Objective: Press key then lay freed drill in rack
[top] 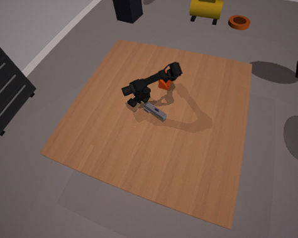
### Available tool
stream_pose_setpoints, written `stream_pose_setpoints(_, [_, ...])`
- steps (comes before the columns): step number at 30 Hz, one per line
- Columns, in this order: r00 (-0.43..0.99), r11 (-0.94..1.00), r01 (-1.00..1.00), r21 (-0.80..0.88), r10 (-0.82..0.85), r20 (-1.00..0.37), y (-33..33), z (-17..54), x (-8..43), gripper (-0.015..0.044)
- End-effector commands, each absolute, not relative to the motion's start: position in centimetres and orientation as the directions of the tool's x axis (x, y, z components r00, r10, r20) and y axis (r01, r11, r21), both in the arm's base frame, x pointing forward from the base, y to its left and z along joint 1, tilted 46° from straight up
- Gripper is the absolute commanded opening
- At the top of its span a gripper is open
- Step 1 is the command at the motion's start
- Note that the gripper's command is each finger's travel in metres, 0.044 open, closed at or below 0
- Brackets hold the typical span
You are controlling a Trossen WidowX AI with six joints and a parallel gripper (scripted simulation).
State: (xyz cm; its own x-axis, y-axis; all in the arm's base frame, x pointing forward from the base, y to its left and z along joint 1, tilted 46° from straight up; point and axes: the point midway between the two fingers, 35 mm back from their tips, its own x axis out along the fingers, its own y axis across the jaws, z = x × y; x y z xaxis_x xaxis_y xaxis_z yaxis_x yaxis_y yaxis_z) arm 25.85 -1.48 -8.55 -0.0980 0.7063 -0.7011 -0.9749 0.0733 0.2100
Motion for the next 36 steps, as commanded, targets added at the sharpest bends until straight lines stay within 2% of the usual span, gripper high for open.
stream_pose_setpoints(1, [-0.095, 0.074, -0.976, 0.206, 0.705, -0.702, -1.63, -8.44, 25.91, 0.0000])
stream_pose_setpoints(36, [-0.095, 0.074, -0.976, 0.206, 0.705, -0.703, -1.89, -8.82, 25.75, 0.0000])
